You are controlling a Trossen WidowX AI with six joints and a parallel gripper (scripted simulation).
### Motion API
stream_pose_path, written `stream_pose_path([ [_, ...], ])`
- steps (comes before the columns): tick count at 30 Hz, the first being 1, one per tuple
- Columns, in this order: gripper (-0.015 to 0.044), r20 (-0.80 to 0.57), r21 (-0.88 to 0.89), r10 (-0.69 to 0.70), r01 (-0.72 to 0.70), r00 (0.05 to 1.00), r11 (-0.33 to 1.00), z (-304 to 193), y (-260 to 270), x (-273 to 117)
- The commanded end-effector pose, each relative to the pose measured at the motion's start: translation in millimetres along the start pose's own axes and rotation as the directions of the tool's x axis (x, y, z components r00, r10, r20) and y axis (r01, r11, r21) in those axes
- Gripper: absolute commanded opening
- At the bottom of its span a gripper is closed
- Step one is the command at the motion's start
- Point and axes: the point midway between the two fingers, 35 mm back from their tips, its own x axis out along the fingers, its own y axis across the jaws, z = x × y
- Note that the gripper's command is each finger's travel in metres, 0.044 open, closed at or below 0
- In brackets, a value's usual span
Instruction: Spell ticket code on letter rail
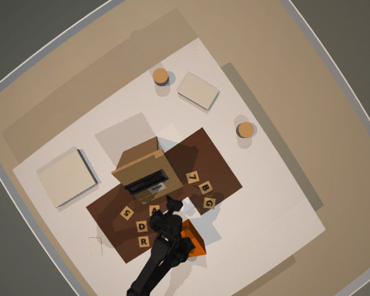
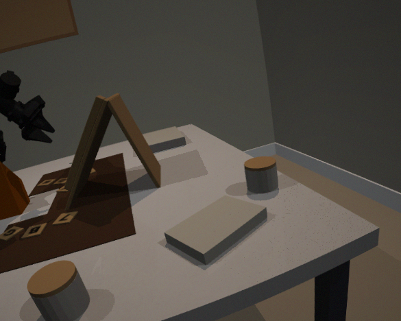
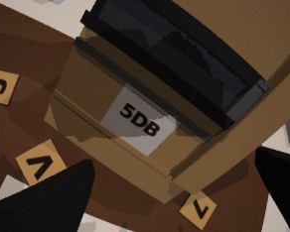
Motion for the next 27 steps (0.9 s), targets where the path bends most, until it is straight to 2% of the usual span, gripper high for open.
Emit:
stream_pose_path([
  [1, 0.044, 0.08, -0.454, 0.12, -0.071, 0.99, 0.888, 28.4, -36.7, -36.6],
  [8, 0.044, 0.135, -0.623, 0.151, -0.034, 0.979, 0.781, 39.7, -52.7, -54.6],
  [15, 0.044, 0.182, -0.788, 0.166, 0.043, 0.969, 0.615, 47.6, -64.3, -67.8],
  [27, 0.044, 0.185, -0.795, 0.167, 0.048, 0.968, 0.604, 48.0, -65.0, -68.5],
])
